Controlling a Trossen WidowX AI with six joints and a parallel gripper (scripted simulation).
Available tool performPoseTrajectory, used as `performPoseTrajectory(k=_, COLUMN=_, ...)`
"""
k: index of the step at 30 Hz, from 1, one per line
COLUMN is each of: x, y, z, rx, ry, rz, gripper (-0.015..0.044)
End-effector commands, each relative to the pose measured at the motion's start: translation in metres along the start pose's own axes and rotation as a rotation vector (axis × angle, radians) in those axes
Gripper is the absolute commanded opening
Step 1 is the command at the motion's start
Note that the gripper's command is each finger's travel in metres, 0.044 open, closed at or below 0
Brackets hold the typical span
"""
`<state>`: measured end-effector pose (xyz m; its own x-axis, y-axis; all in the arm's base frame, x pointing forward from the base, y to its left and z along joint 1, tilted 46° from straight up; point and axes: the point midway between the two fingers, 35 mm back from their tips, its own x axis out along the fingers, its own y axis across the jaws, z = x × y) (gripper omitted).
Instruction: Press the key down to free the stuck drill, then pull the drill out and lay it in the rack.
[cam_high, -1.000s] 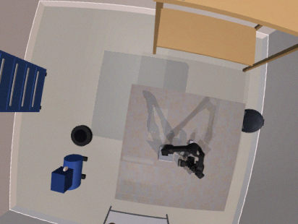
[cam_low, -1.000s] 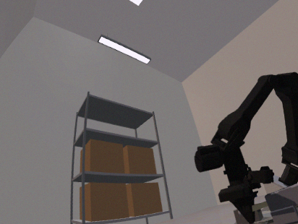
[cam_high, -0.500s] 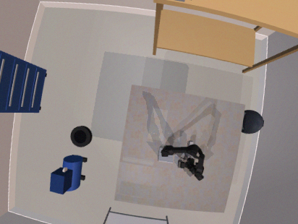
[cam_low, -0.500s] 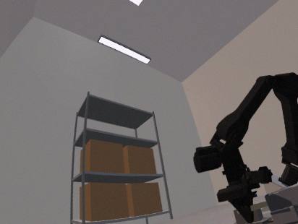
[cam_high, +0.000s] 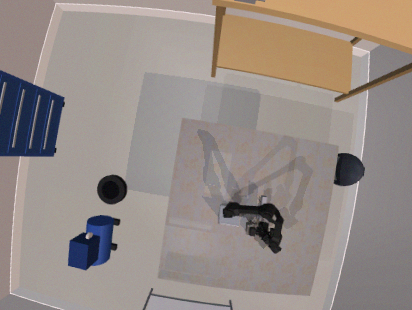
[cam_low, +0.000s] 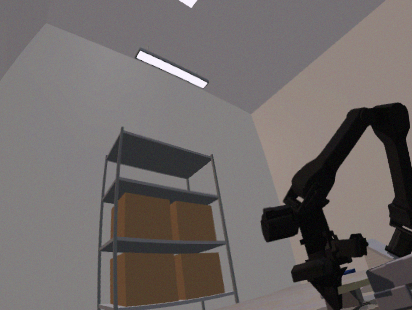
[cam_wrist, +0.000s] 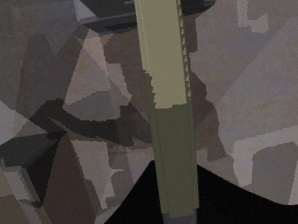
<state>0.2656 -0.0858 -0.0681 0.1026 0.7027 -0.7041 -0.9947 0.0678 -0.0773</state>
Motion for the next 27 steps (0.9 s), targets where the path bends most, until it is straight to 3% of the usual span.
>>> performPoseTrajectory(k=1, x=-0.001, y=-0.002, z=-0.009, rx=-0.008, ry=0.006, rz=-0.001, gripper=0.0)
performPoseTrajectory(k=27, x=-0.001, y=-0.002, z=-0.047, rx=-0.008, ry=0.009, rz=-0.001, gripper=0.0)
